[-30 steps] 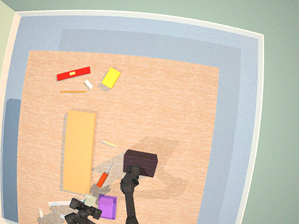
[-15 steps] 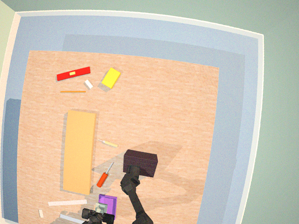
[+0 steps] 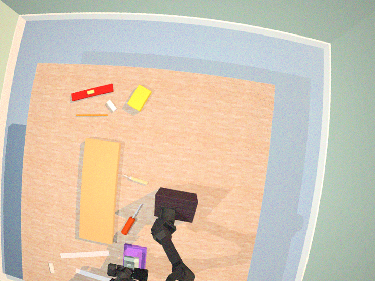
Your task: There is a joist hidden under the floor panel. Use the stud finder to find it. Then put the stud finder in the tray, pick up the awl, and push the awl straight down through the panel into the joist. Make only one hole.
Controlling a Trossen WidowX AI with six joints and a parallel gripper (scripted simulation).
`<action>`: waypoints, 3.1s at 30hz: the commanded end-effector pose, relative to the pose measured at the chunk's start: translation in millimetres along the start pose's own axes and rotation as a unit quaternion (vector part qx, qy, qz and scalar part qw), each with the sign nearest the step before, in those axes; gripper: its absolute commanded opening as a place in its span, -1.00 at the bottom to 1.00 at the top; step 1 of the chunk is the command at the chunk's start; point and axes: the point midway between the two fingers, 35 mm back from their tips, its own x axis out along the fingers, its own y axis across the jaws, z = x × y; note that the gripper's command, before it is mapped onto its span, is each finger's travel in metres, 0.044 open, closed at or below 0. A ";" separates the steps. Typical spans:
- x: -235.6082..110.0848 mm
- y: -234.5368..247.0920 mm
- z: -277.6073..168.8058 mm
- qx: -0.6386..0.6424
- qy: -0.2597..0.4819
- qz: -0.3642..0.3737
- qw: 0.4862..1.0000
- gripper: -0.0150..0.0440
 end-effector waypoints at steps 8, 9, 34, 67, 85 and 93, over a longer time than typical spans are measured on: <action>19.7 -2.3 -8.0 0.003 0.004 0.002 1.000 -0.49; 21.4 -2.4 -8.5 0.003 0.004 0.002 1.000 -0.49; 64.0 0.2 -22.2 0.004 0.004 0.003 1.000 -0.49; 83.5 1.6 -27.2 0.003 0.003 0.004 1.000 0.49; 8.8 -34.0 -38.5 0.046 0.050 -0.038 0.997 1.00; -6.0 -98.3 -153.9 0.248 0.138 -0.106 0.953 1.00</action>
